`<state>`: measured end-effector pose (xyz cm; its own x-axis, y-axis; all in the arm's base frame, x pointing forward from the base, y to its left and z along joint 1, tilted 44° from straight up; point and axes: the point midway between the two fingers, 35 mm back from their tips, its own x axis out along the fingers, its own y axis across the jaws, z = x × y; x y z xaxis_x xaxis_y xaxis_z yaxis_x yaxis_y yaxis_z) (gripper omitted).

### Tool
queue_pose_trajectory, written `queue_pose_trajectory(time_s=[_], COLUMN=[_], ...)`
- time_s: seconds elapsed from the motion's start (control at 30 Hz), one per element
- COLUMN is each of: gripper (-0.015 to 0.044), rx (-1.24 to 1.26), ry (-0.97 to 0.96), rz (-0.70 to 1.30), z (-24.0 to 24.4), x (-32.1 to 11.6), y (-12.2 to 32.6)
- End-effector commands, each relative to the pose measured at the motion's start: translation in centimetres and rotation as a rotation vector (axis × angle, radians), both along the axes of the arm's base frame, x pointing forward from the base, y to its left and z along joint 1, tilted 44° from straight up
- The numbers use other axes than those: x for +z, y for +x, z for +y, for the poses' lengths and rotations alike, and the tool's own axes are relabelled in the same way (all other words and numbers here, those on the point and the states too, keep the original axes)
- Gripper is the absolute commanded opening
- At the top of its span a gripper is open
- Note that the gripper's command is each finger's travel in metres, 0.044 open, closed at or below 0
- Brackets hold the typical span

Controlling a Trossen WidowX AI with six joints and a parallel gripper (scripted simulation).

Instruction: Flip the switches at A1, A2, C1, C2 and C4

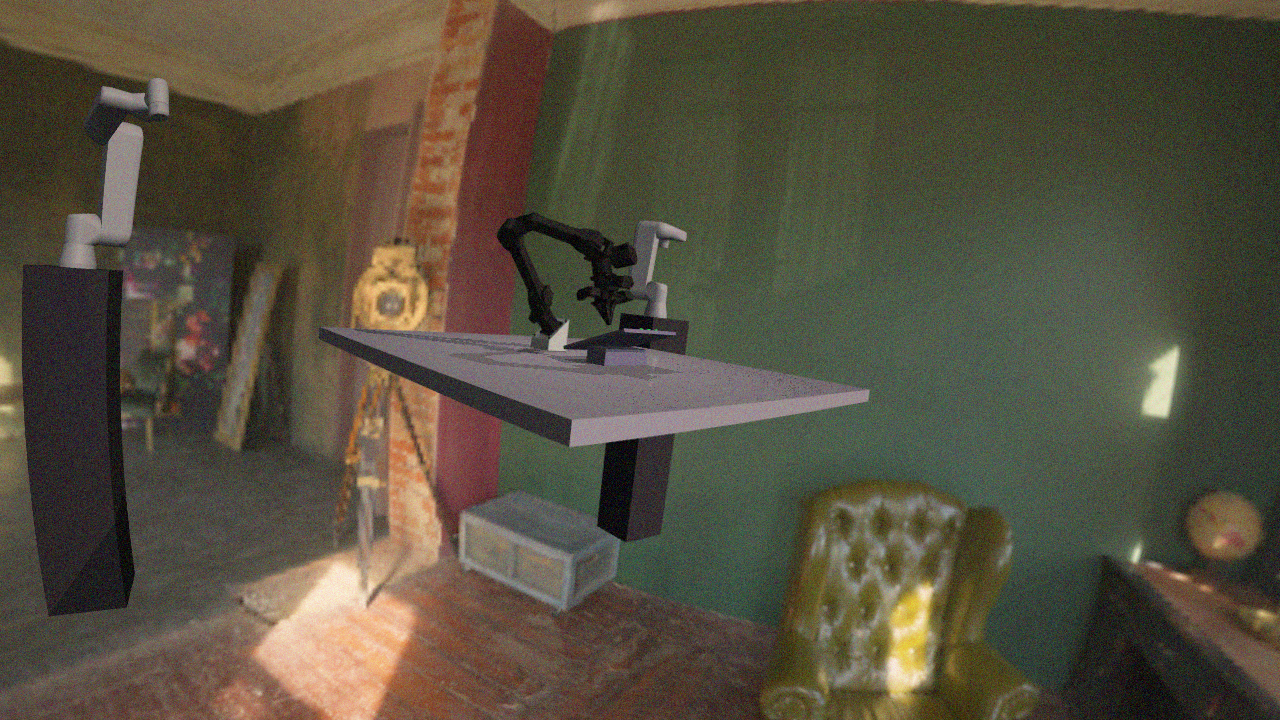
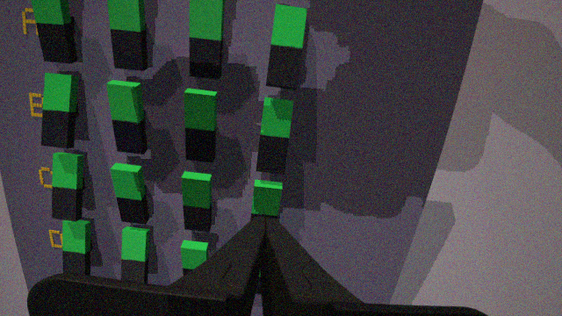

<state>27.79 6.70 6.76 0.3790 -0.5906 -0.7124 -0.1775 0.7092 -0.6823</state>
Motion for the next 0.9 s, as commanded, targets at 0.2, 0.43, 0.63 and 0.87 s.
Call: queue_pose_trajectory(time_s=[0.2, 0.43, 0.63, 0.87], gripper=[0.0, 0.0, 0.0, 0.0], rx=[0.001, 0.001, 0.001, 0.001], ry=[-0.01, -0.01, -0.011, -0.011], rz=[0.005, 0.005, 0.005, 0.005], z=[-0.9, -1.5, -1.7, -1.7], x=[-0.9, -1.6, -1.9, -1.9], y=[0.4, 0.8, 0.9, 0.9])
